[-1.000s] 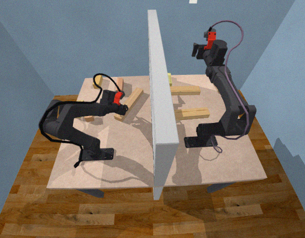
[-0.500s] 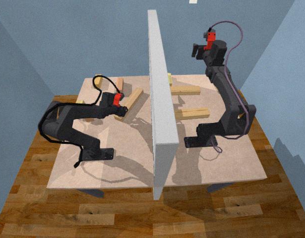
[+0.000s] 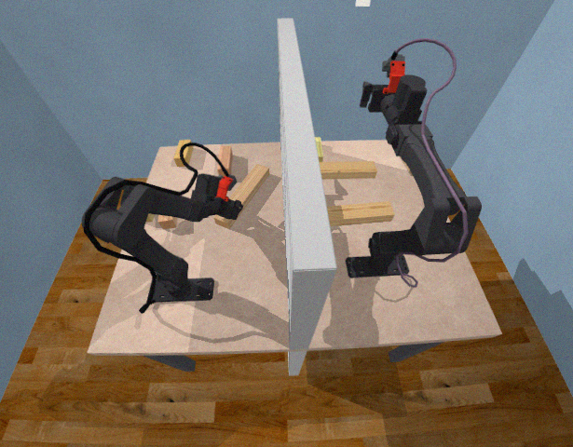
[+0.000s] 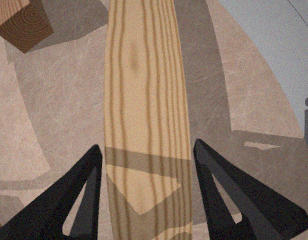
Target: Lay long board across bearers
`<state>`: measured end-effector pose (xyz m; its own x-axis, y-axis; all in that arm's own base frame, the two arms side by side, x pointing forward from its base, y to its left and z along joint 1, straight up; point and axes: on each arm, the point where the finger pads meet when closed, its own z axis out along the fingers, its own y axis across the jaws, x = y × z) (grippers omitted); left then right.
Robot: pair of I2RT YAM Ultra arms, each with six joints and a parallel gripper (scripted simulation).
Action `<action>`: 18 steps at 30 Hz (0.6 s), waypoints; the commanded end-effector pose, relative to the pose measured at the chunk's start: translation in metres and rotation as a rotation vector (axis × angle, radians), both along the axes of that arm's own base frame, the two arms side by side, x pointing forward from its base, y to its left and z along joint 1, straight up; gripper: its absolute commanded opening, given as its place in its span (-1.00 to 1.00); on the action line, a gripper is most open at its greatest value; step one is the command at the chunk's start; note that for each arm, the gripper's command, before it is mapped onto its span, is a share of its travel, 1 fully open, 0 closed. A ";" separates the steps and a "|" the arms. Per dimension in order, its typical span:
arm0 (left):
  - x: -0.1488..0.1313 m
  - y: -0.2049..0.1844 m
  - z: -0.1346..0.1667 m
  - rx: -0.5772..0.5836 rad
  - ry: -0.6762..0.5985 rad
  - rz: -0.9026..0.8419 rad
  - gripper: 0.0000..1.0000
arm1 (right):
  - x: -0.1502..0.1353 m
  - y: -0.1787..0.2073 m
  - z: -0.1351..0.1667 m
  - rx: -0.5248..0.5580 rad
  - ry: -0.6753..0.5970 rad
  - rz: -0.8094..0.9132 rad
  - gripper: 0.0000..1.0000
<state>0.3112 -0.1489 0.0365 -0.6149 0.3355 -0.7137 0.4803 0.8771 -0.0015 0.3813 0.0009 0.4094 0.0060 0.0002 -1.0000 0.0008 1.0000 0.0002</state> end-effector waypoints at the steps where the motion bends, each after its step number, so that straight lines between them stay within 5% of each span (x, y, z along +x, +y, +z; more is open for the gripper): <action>1: 0.020 -0.013 0.015 -0.027 -0.066 -0.001 0.50 | -0.008 -0.002 0.011 0.000 -0.032 -0.002 1.00; 18: 0.036 -0.020 -0.005 -0.024 -0.061 0.004 0.50 | -0.008 -0.002 0.011 0.000 -0.032 -0.002 1.00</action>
<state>0.3280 -0.1580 0.0172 -0.6162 0.3367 -0.7120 0.4799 0.8773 -0.0005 0.3813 0.0009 0.4094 0.0060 0.0002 -1.0000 0.0008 1.0000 0.0002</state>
